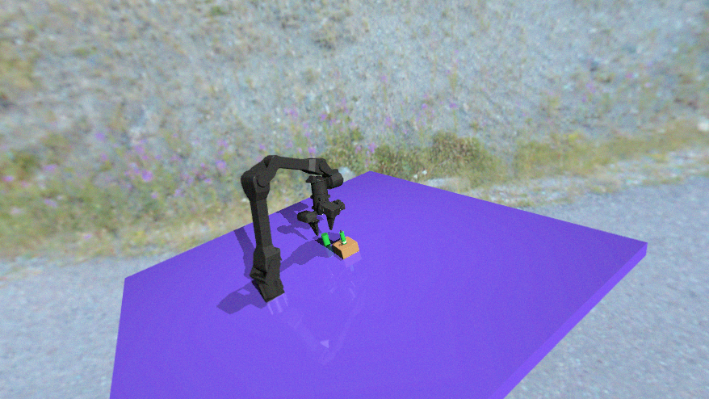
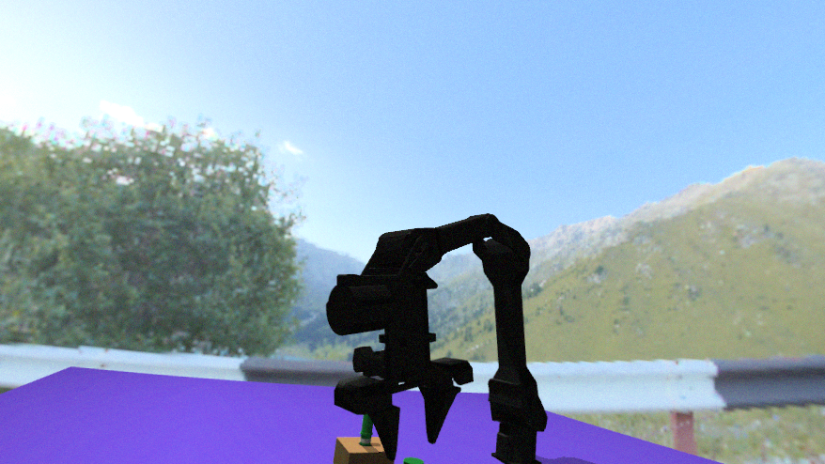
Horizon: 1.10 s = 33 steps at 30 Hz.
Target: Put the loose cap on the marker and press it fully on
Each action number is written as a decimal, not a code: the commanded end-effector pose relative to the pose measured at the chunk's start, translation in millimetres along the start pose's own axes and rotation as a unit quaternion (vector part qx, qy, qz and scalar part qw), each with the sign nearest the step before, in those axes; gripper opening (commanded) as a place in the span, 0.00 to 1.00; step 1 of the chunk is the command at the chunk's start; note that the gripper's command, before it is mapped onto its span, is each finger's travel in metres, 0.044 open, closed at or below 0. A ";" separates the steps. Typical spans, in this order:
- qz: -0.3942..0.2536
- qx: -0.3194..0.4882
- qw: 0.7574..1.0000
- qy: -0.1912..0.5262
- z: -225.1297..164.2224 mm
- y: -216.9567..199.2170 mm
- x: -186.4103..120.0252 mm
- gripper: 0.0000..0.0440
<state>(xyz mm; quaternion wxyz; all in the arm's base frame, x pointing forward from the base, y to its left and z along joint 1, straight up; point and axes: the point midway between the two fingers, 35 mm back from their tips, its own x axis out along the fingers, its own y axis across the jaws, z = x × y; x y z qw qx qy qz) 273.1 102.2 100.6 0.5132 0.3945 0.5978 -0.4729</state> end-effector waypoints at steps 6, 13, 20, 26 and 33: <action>-0.015 -0.019 1.000 -0.004 -3.1 -2.3 20.7 0.67; -0.018 -0.031 0.999 -0.007 -4.0 -1.5 34.9 0.63; -0.013 -0.042 0.999 -0.013 -4.4 0.1 43.4 0.58; -0.003 -0.048 0.999 -0.020 -4.3 1.2 43.1 0.34; 0.021 -0.046 0.998 -0.024 -2.1 2.5 24.4 0.11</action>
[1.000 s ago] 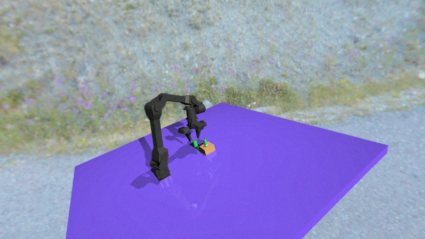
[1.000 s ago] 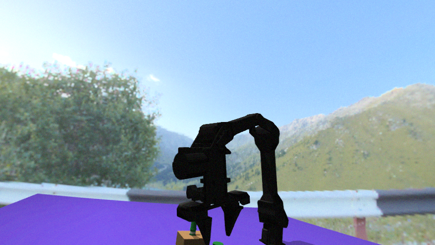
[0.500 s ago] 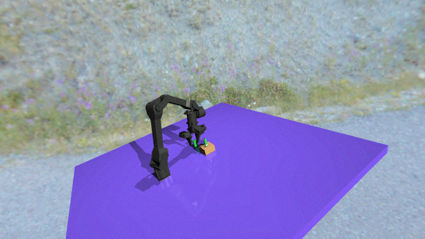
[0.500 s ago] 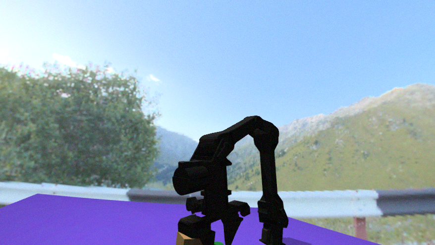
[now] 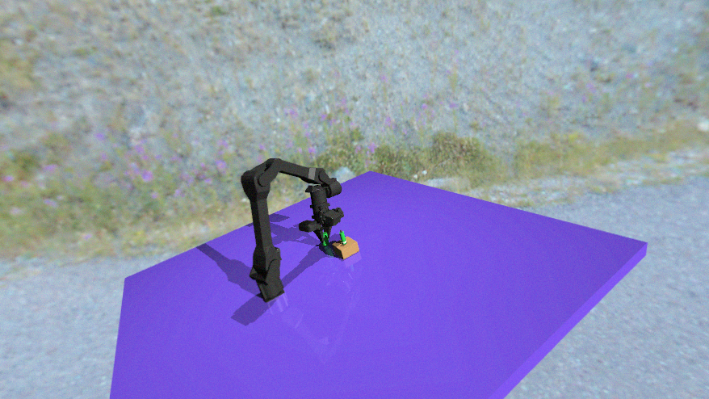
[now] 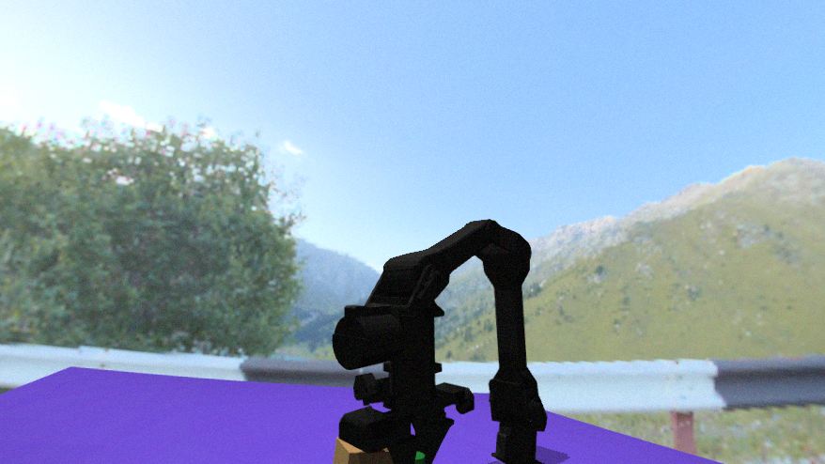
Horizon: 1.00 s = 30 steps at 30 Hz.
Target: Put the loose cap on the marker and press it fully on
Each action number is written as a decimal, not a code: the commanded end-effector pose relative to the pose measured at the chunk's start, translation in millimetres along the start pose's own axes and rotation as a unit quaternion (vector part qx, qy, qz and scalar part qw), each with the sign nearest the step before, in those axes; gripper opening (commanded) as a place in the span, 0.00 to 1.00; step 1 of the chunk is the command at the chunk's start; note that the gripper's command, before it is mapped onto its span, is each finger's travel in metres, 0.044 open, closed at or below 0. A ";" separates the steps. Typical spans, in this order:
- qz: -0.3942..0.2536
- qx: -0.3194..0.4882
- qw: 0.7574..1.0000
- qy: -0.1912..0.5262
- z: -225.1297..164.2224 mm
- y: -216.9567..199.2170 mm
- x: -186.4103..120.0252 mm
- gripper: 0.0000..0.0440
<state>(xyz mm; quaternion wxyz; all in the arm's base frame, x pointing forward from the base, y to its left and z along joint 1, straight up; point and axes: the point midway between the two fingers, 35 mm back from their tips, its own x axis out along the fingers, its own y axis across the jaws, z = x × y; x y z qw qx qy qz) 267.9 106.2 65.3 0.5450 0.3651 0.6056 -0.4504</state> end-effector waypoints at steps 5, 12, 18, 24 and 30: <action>0.039 0.002 0.999 -0.007 6.5 5.1 -28.8 0.11; 0.063 0.013 0.998 -0.005 13.4 8.2 -53.3 0.12; 0.078 0.029 0.997 -0.001 24.0 8.6 -73.2 0.12; 0.086 0.050 0.995 0.003 37.9 6.8 -92.0 0.11; 0.087 0.076 0.993 0.005 57.3 1.9 -105.6 0.09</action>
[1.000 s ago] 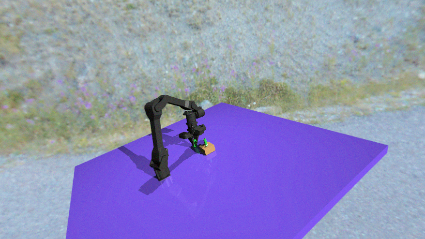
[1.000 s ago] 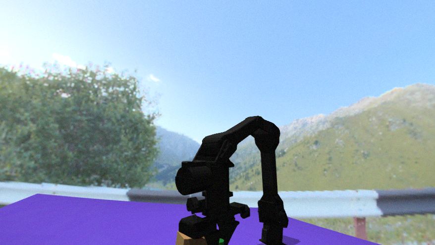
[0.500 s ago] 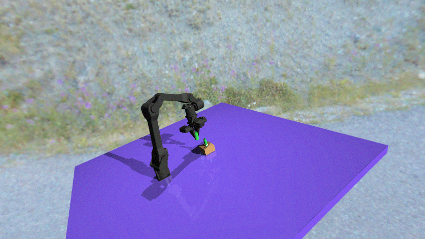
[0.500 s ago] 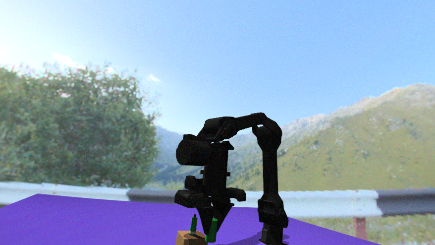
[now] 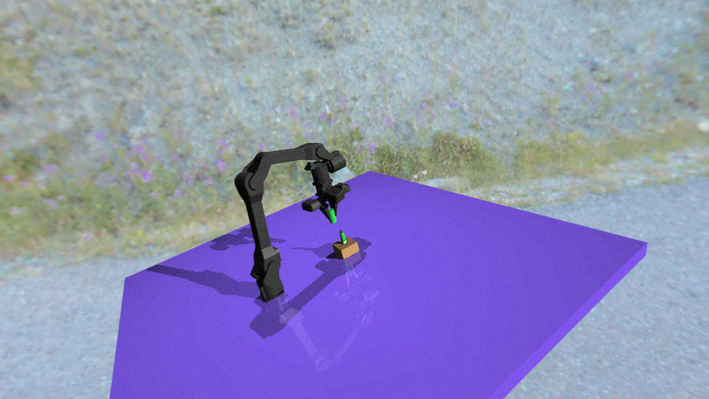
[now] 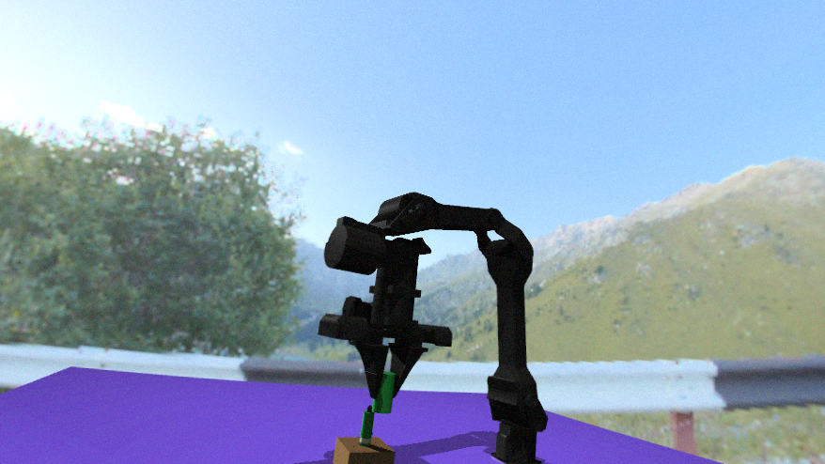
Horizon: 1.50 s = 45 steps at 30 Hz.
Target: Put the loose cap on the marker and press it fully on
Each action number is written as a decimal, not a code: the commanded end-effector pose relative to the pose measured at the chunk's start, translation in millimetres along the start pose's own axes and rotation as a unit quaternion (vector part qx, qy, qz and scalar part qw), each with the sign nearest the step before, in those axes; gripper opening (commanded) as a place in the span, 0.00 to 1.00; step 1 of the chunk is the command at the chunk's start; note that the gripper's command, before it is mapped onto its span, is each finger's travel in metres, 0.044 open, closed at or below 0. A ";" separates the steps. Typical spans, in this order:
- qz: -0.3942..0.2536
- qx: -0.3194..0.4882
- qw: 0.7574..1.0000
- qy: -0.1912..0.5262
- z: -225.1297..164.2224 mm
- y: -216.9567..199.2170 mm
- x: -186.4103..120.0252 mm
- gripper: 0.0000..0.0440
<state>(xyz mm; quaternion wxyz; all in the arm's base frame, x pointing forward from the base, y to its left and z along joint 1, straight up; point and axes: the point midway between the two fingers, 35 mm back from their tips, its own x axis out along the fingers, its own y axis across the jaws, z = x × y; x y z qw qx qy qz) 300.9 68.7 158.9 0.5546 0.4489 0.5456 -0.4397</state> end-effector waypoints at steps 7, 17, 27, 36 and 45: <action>-0.005 0.050 0.999 0.000 38.9 -5.5 -17.7 0.07; -0.026 0.092 0.995 0.006 63.0 -18.2 -17.4 0.03; -0.048 0.108 0.993 0.014 63.7 -21.9 -0.9 0.00; -0.054 0.117 0.992 0.014 62.9 -22.2 12.4 0.00; -0.061 0.119 0.991 0.018 62.3 -22.9 29.4 0.00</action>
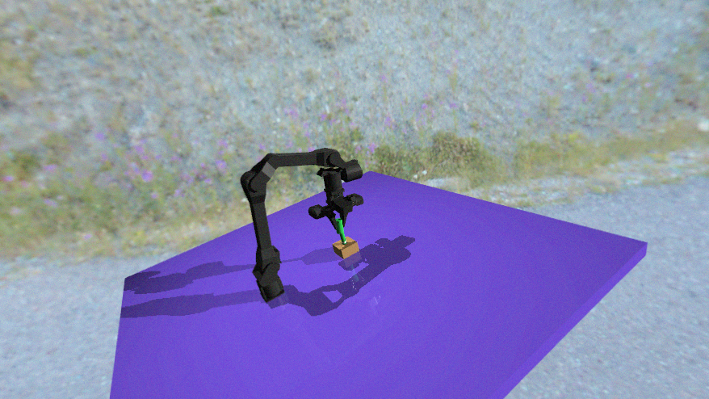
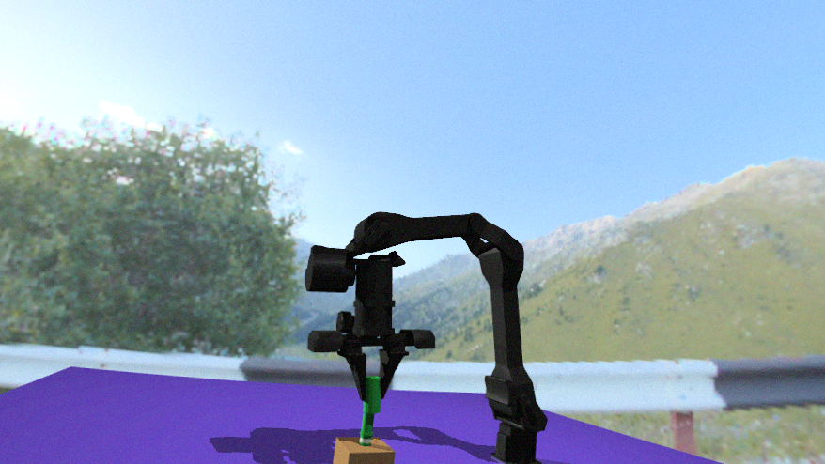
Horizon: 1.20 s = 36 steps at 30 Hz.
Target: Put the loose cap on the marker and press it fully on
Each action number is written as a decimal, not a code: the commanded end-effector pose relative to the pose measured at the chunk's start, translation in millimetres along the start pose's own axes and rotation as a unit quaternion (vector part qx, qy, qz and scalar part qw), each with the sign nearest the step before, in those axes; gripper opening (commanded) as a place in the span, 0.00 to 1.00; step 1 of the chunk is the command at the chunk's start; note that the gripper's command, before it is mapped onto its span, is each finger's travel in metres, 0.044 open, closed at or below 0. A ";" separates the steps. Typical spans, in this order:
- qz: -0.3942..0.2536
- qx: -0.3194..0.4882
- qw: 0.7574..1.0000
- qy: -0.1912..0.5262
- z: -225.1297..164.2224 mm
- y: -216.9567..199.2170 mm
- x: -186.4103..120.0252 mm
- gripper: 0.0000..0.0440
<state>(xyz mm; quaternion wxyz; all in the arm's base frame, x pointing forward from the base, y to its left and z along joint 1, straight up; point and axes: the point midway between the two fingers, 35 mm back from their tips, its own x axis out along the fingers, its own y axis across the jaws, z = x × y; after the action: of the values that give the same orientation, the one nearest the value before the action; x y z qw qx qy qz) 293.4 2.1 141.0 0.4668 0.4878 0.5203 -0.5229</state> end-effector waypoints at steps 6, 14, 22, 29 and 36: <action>-0.017 -0.001 1.000 0.005 -0.7 -0.7 24.6 0.00; -0.021 -0.009 1.000 0.006 0.3 -0.4 42.1 0.00; -0.021 -0.017 1.000 0.001 3.2 -0.7 51.1 0.02; -0.026 -0.019 0.999 -0.001 3.8 -3.2 55.5 0.10; -0.023 -0.026 0.999 -0.009 7.6 -3.4 57.2 0.12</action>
<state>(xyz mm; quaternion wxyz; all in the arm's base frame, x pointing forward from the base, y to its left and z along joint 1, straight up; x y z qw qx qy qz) 294.5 0.7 97.7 0.4766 0.4800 0.5319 -0.5094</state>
